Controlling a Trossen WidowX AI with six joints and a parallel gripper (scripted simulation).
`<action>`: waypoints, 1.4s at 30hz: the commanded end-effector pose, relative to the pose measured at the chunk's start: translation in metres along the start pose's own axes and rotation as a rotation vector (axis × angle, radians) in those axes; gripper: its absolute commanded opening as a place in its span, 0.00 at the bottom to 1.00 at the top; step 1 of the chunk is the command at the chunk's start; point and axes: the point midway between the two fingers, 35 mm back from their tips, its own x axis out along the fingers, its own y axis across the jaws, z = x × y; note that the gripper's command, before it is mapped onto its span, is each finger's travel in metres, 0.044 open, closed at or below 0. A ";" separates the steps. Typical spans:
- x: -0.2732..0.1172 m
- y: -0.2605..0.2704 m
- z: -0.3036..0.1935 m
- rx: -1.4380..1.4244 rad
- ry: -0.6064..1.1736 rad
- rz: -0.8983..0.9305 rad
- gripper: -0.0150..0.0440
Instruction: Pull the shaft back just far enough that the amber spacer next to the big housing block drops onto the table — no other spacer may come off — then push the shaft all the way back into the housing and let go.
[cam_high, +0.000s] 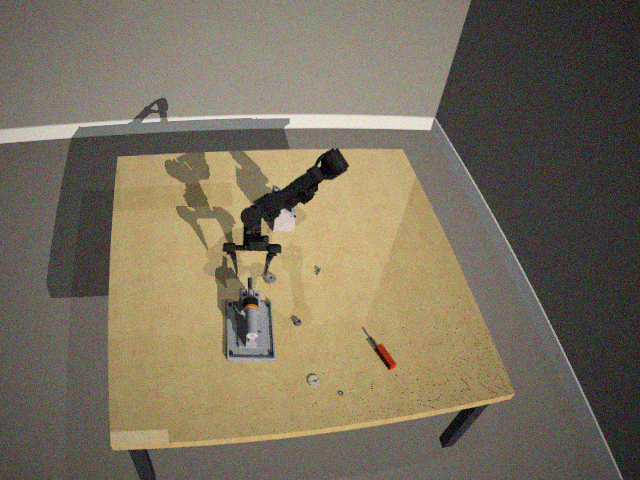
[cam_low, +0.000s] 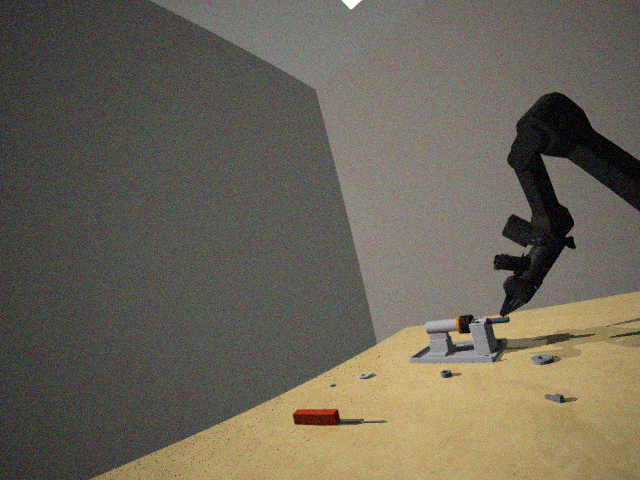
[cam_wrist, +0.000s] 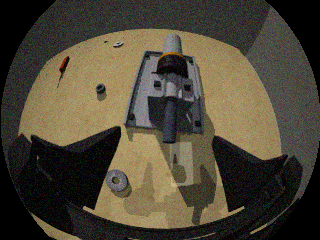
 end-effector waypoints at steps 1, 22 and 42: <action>0.002 -0.003 -0.001 -0.004 0.006 -0.004 1.00; 0.002 -0.003 -0.001 -0.004 0.006 -0.004 1.00; 0.014 -0.003 -0.001 -0.005 0.007 -0.005 1.00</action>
